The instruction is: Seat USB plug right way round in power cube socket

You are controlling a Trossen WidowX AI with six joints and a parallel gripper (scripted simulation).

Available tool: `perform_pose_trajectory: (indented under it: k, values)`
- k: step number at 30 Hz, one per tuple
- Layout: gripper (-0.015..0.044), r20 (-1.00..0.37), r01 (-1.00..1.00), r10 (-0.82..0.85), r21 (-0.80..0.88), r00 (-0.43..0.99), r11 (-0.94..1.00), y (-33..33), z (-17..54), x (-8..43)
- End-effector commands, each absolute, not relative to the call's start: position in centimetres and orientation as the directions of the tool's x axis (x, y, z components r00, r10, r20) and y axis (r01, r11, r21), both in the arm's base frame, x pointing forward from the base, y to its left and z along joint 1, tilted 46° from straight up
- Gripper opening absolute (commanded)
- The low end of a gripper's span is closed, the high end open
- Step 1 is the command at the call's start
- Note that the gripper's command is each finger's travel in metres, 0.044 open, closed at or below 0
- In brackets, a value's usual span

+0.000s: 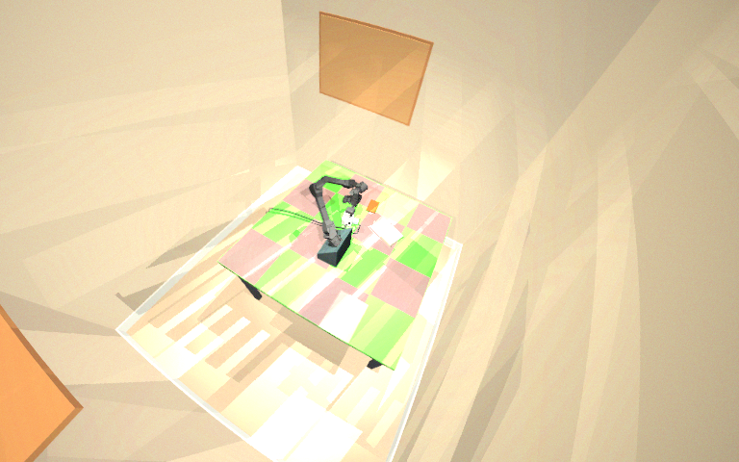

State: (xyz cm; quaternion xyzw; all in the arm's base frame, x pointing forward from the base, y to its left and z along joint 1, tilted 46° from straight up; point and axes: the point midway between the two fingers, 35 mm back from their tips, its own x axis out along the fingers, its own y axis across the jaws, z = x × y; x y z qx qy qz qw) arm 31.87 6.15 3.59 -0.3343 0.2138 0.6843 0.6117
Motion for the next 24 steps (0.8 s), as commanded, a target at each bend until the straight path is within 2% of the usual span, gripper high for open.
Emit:
perform_pose_trajectory:
  k: [1,24]
  values:
    - [0.044,-0.702,-0.974,0.711,-0.125,-0.047,-0.188,6.6,3.7,31.4]
    - [0.044,-0.702,-0.974,0.711,-0.125,-0.047,-0.188,7.8,2.6,31.2]
